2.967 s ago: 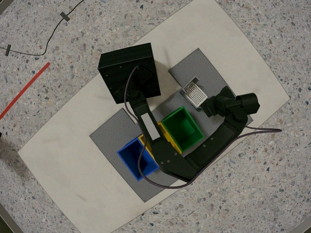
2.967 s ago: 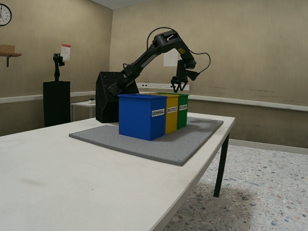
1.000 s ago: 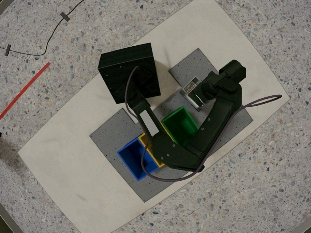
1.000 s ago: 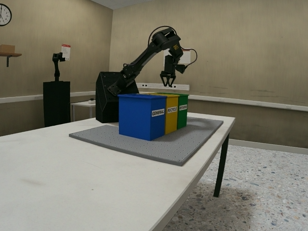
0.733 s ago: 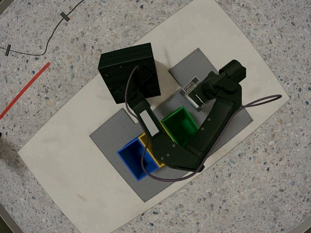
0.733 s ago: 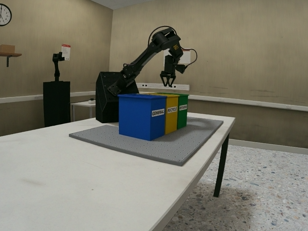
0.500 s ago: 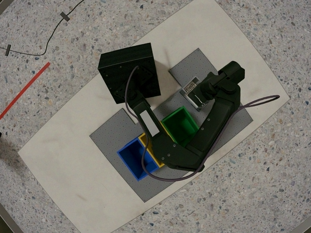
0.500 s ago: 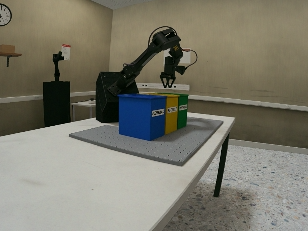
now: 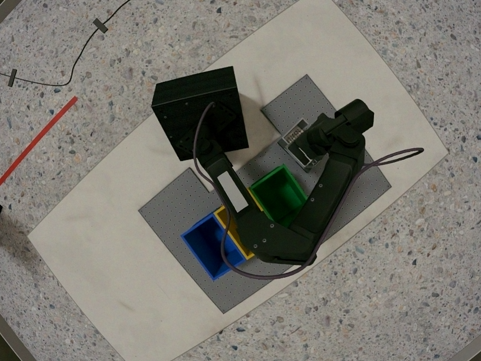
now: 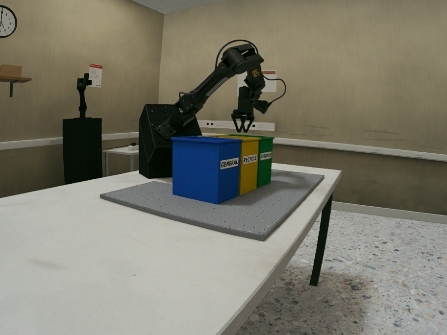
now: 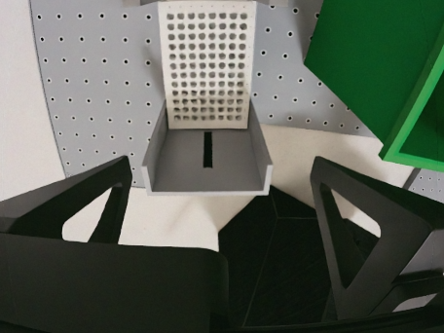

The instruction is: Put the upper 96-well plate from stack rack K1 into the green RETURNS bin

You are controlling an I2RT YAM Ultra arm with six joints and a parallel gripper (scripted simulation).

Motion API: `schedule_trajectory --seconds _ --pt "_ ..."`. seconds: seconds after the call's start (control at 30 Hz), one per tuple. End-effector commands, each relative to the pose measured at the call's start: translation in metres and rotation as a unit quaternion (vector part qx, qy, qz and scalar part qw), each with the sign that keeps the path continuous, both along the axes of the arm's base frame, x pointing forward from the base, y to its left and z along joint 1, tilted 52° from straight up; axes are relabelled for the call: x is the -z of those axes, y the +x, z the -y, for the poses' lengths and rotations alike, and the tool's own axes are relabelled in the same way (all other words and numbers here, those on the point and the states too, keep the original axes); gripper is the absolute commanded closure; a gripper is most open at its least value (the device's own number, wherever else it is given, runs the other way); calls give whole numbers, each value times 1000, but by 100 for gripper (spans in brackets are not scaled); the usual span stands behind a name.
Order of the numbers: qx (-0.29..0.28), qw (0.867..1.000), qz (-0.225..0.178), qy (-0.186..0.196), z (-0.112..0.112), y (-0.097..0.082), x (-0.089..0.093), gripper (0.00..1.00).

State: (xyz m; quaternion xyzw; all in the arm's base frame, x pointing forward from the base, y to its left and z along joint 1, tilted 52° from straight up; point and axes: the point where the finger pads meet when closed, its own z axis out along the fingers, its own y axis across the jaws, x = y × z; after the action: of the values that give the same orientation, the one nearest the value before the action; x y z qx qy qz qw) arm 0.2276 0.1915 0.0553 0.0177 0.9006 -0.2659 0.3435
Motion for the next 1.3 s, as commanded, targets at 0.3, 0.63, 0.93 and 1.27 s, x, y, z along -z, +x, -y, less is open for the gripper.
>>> schedule_trajectory --seconds 0.3,0.63,0.93,1.27 --pt "-20 999 17 18 -2 12 2 0" --pt "-27 999 21 25 -4 20 7 0" --pt "-23 999 18 18 9 29 19 0" --pt "-21 1000 9 2 19 37 37 0"
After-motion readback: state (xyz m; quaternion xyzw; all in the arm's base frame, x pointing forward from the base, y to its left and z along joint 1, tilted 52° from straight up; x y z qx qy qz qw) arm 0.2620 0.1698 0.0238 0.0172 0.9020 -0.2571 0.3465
